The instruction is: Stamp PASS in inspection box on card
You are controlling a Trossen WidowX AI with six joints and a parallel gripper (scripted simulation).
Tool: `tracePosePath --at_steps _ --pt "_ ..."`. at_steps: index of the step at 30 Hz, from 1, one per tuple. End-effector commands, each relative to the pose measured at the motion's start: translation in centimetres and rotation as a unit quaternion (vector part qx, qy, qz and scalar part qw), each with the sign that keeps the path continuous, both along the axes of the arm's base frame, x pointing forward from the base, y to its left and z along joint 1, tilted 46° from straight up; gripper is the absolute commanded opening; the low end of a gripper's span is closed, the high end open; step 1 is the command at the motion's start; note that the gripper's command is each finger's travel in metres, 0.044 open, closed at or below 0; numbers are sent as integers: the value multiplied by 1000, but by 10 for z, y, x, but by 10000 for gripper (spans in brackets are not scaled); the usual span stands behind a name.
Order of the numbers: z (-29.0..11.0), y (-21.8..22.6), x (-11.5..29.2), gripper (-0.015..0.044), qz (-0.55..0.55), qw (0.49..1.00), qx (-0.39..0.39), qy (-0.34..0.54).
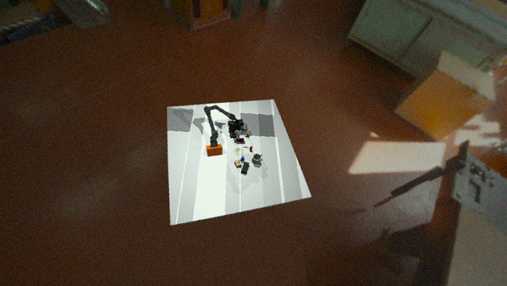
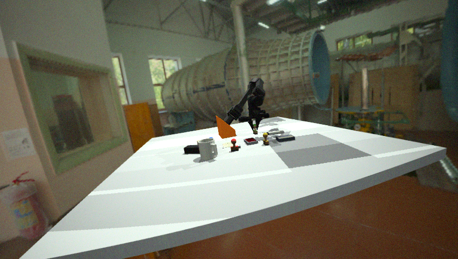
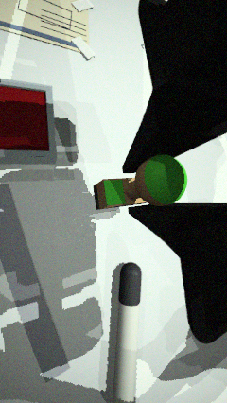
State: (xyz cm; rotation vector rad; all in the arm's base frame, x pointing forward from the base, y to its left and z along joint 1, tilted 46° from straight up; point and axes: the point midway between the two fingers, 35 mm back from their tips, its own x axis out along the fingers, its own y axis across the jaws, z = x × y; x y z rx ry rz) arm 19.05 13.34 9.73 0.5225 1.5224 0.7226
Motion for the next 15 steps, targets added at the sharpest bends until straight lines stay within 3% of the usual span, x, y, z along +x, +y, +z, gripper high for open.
tracePosePath --at_steps 1,15 --pt "2 -2 2 0 1 1000 -2 -3" --pt "7 -7 2 0 1 1000 -3 -3"
